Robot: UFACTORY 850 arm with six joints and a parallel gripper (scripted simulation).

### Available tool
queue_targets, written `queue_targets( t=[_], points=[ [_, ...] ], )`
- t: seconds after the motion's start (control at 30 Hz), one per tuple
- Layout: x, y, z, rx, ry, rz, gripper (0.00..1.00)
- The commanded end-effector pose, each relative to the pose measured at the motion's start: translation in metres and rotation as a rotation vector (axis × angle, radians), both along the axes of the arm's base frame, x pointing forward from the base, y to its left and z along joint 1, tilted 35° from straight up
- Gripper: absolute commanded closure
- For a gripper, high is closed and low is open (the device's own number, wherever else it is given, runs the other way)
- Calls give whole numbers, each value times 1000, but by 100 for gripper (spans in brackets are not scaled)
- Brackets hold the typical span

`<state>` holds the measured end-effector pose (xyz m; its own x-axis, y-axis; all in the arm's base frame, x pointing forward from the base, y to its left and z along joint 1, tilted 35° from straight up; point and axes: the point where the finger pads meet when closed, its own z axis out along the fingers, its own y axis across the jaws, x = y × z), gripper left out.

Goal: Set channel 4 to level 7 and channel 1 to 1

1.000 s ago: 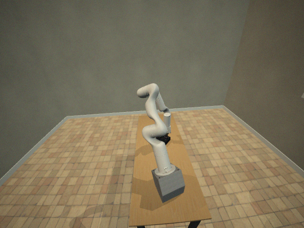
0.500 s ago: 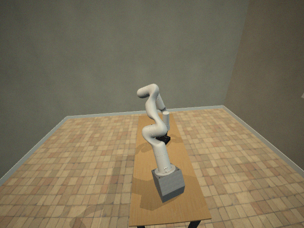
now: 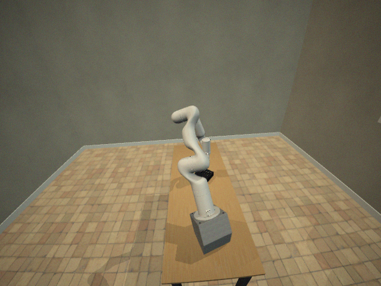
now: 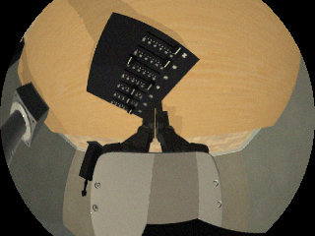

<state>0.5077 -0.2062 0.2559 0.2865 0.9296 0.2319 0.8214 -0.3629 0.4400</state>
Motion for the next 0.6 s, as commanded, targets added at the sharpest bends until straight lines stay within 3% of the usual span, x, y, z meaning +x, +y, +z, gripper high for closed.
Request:
queue_targets(
  t=[0.0,0.27,0.33,0.37,0.57],
  points=[
    [6,-1,5,-142,-49,235,100],
    [10,-1,8,-379,-80,621,100],
    [10,-1,8,-379,-80,621,100],
    [10,-1,8,-458,-107,753,100],
    [10,-1,8,-533,-159,875,100]
  ],
)
